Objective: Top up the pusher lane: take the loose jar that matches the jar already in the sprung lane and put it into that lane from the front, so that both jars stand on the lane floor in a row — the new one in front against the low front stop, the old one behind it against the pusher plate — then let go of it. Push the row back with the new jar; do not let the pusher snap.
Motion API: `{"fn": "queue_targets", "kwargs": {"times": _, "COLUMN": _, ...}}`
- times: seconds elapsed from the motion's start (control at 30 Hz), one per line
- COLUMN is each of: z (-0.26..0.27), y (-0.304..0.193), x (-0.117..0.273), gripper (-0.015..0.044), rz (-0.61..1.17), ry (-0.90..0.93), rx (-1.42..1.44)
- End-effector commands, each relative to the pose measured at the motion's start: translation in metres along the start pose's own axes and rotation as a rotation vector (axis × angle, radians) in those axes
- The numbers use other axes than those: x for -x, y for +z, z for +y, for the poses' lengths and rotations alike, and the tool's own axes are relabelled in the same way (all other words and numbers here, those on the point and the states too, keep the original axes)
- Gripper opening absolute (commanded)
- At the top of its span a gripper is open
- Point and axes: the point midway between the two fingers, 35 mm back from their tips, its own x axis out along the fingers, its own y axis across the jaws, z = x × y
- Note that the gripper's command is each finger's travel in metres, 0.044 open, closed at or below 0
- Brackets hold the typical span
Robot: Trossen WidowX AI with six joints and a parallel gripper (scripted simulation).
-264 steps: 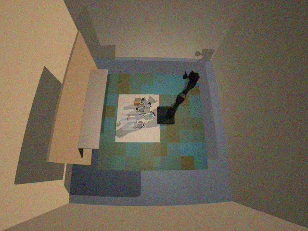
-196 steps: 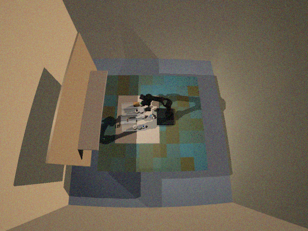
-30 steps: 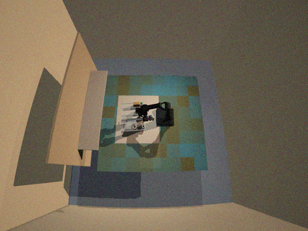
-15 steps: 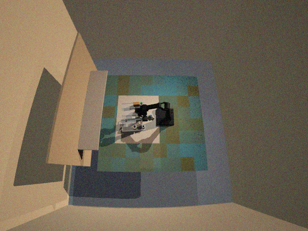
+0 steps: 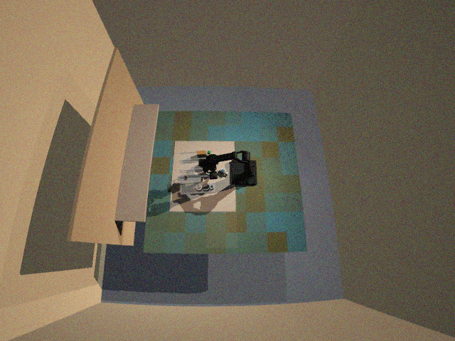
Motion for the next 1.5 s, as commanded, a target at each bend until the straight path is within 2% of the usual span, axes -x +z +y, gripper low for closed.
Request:
{"fn": "queue_targets", "kwargs": {"times": 0.0, "z": 0.0, "y": 0.007, "x": -0.001, "gripper": 0.0, "rz": -0.015, "ry": 0.002, "rx": -0.004}}
{"fn": "queue_targets", "kwargs": {"times": 1.47, "z": 0.0, "y": 0.023, "x": 0.0, "gripper": 0.0, "rz": -0.016, "ry": 0.002, "rx": -0.004}}
